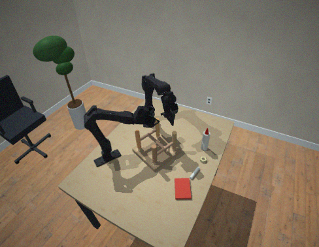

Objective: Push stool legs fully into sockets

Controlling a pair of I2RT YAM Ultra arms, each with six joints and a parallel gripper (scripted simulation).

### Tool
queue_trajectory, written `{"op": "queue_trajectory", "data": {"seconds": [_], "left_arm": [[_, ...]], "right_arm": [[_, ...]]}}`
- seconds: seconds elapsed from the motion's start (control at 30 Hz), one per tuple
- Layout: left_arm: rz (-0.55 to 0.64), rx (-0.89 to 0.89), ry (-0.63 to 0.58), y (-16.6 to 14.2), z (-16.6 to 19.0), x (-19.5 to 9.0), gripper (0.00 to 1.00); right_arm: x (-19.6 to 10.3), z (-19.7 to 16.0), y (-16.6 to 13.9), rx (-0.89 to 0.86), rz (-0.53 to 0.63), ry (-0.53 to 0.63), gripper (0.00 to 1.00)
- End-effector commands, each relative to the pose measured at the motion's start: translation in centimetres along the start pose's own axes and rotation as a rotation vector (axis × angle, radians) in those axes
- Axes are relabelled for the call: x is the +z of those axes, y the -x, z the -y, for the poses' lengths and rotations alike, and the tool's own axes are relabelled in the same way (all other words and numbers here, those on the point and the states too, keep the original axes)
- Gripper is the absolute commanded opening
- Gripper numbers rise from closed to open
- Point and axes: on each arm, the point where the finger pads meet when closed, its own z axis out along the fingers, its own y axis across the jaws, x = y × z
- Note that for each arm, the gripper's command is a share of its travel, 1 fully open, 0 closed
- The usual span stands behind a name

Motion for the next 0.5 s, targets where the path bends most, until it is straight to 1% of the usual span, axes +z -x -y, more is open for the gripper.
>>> {"op": "queue_trajectory", "data": {"seconds": [0.0, 0.07, 0.1, 0.2, 0.23, 0.3, 0.33, 0.37, 0.43, 0.47], "left_arm": [[0.075, -0.002, -0.003, 1.4, 0.2, -2.8, 0.00], [0.076, -0.001, -0.003, 1.3, 0.2, -2.0, 0.00], [0.045, -0.001, -0.003, 0.4, 0.1, -1.0, 0.00], [0.048, -0.001, -0.003, 0.6, 0.1, -1.7, 0.00], [0.084, -0.002, -0.003, 1.5, 0.1, -2.5, 0.00], [0.084, -0.002, -0.003, 1.5, 0.1, -2.5, 0.00], [0.057, -0.003, -0.002, 1.0, 0.1, -1.5, 0.00], [0.097, -0.002, -0.003, 1.7, 0.1, -2.7, 0.00], [0.097, -0.002, -0.003, 1.8, 0.1, -2.7, 0.00], [0.097, -0.002, -0.003, 1.8, 0.1, -2.7, 0.00]], "right_arm": [[0.2, 1.5, 0.4, -0.032, 0.001, -0.041, 0.28], [0.2, 1.5, 0.4, -0.032, 0.001, -0.041, 0.28], [0.2, 1.5, 0.4, -0.032, 0.001, -0.041, 0.28], [0.2, 1.5, 0.4, -0.032, 0.001, -0.041, 0.28], [0.2, 1.5, 0.4, -0.032, 0.001, -0.041, 0.28], [0.2, 1.5, 0.4, -0.032, 0.001, -0.041, 0.28], [0.2, 1.5, 0.4, -0.032, 0.001, -0.041, 0.28], [0.2, 1.5, 0.4, -0.032, 0.001, -0.041, 0.28], [0.2, 1.5, 0.4, -0.032, 0.001, -0.041, 0.28], [0.2, 1.5, 0.4, -0.032, 0.001, -0.041, 0.69]]}}
